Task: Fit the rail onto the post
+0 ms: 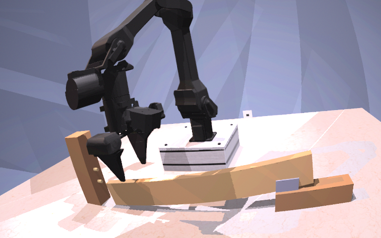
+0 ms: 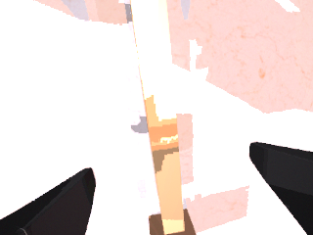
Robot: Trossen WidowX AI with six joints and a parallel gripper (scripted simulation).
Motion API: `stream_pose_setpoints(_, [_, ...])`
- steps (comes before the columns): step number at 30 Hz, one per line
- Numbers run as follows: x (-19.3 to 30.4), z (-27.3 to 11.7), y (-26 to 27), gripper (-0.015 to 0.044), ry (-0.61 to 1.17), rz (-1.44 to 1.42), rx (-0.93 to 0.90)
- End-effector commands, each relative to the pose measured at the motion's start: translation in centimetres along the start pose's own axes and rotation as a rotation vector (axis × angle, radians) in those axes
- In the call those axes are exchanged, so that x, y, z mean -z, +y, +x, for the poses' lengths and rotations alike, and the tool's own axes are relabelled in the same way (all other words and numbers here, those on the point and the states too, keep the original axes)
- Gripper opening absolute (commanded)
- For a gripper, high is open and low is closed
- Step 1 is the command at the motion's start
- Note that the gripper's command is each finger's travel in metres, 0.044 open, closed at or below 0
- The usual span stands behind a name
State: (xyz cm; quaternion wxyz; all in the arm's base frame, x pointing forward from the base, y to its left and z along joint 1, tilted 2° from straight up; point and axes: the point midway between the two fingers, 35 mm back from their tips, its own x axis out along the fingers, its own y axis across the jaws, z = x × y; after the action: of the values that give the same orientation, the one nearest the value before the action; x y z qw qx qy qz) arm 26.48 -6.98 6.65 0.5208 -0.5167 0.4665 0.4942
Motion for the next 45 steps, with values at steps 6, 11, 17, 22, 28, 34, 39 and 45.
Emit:
stream_pose_setpoints(6, [-0.2,0.7,0.2,0.0440,0.013,-0.003,-0.024])
stream_pose_setpoints(11, [-0.2,1.5,0.2,0.0440,0.013,-0.003,-0.024])
stream_pose_setpoints(17, [-0.2,2.5,0.1,0.0440,0.012,-0.003,-0.024])
stream_pose_setpoints(22, [-0.2,3.3,0.1,0.0440,0.012,-0.003,-0.024])
stream_pose_setpoints(28, [-0.2,4.3,0.1,0.0440,0.012,-0.003,-0.024])
stream_pose_setpoints(34, [-0.2,5.2,0.2,0.0440,0.012,-0.003,-0.024])
stream_pose_setpoints(39, [-0.2,6.0,0.2,0.0440,0.012,-0.003,-0.024])
stream_pose_setpoints(45, [-0.2,6.9,0.4,0.0440,0.012,-0.003,-0.025])
